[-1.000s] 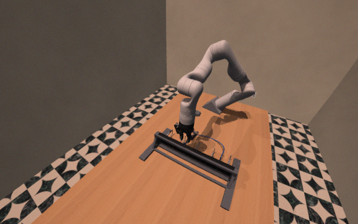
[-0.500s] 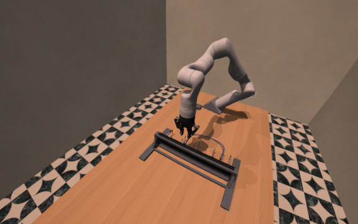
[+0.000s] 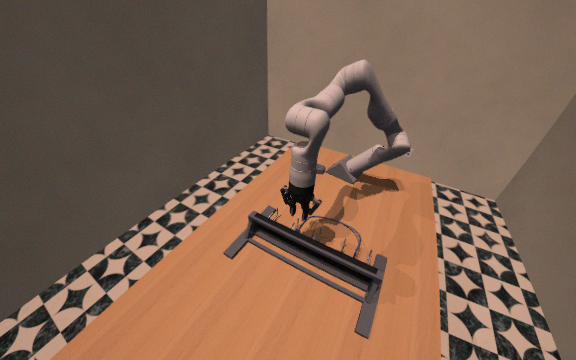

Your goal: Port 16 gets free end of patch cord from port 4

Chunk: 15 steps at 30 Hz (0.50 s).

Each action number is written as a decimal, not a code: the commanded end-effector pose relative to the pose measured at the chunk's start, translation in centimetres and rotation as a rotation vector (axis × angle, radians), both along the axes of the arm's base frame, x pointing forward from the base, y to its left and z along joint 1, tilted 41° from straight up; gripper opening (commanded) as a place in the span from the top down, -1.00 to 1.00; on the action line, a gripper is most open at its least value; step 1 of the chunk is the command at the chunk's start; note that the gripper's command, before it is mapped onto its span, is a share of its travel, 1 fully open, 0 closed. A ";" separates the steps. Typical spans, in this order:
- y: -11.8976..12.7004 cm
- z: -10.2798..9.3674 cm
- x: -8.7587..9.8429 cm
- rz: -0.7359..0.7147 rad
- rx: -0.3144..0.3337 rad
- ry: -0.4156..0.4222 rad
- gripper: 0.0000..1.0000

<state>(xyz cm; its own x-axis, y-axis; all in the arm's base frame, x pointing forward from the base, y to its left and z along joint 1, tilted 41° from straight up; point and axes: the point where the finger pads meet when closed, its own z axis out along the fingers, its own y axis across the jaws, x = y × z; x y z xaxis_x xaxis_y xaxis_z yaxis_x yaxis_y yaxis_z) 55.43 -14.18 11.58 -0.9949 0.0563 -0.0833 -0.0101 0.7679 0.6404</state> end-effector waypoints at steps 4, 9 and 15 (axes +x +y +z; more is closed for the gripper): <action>-0.2 0.5 0.0 0.001 0.005 -0.008 0.26; -0.3 0.5 0.0 0.001 0.007 -0.011 0.26; -0.3 0.6 0.0 0.002 0.008 -0.013 0.26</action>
